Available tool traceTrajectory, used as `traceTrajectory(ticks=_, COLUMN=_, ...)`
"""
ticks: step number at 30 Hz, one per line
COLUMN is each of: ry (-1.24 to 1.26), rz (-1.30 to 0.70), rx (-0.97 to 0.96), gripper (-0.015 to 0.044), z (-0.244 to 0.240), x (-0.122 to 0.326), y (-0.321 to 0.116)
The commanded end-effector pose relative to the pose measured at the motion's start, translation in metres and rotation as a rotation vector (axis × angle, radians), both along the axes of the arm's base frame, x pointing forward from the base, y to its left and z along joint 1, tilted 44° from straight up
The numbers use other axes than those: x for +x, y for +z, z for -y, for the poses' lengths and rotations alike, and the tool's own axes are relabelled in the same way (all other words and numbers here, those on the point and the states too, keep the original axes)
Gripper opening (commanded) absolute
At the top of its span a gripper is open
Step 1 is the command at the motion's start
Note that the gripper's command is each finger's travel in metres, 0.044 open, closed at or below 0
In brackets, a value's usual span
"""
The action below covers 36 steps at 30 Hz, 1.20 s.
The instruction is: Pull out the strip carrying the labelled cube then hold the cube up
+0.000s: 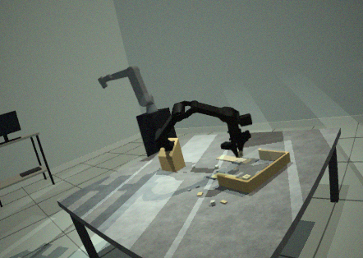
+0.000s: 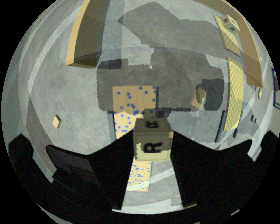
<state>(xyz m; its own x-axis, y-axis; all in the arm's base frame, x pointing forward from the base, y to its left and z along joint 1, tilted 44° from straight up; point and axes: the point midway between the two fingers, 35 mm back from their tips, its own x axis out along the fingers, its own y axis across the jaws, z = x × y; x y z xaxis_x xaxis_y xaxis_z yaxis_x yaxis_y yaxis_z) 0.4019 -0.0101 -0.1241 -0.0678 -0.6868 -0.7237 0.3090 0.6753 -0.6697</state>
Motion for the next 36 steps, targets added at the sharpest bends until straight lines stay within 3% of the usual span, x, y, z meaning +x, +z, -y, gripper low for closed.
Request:
traceTrajectory(ticks=1, ry=-0.005, rz=-0.004, rx=0.001, gripper=0.0, z=-0.004, x=-0.014, y=0.006)
traceTrajectory(ticks=36, ry=-0.005, rz=-0.011, rx=0.0, gripper=0.0, z=0.001, x=-0.109, y=0.026)
